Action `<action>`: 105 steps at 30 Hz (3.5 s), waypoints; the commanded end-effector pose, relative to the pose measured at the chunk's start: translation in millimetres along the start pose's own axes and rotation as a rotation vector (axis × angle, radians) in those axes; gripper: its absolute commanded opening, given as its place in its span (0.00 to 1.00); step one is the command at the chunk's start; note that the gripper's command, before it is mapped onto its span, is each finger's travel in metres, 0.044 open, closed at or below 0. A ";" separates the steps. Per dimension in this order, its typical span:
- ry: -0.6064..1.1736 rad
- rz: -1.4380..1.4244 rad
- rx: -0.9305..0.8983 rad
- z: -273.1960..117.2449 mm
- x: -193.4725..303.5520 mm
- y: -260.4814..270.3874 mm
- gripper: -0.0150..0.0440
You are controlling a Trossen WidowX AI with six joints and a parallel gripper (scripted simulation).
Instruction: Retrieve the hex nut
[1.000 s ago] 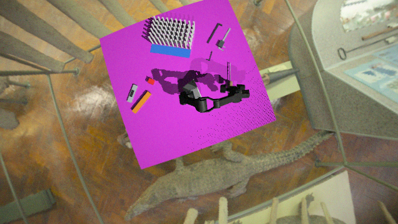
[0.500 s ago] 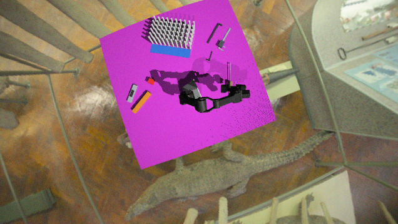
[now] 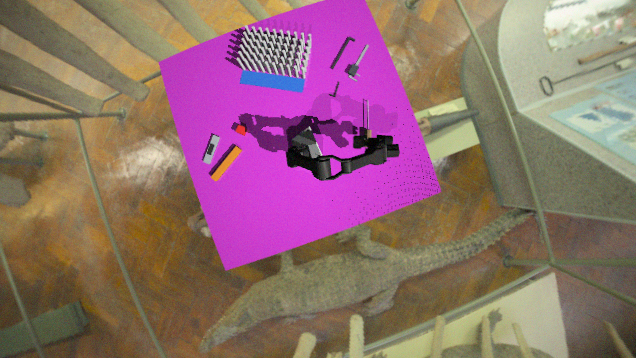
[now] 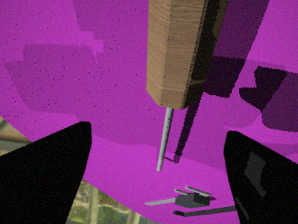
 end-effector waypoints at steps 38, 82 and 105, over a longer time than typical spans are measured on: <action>-0.004 0.002 0.008 52.6 -34.2 -18.6 0.68; -0.014 -0.183 -0.004 -93.1 75.2 24.5 0.25; -0.095 -0.960 -0.014 -110.2 158.0 -3.0 0.25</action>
Point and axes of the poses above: the point midway between the two fingers, 35 mm back from their tips, its own z axis out along the fingers, its own y axis across the jaws, x = y × z, the point moved 4 cm from there along -z, back along the fingers, and after that the axes turned 13 degrees about -z, right-handed, at the moved point
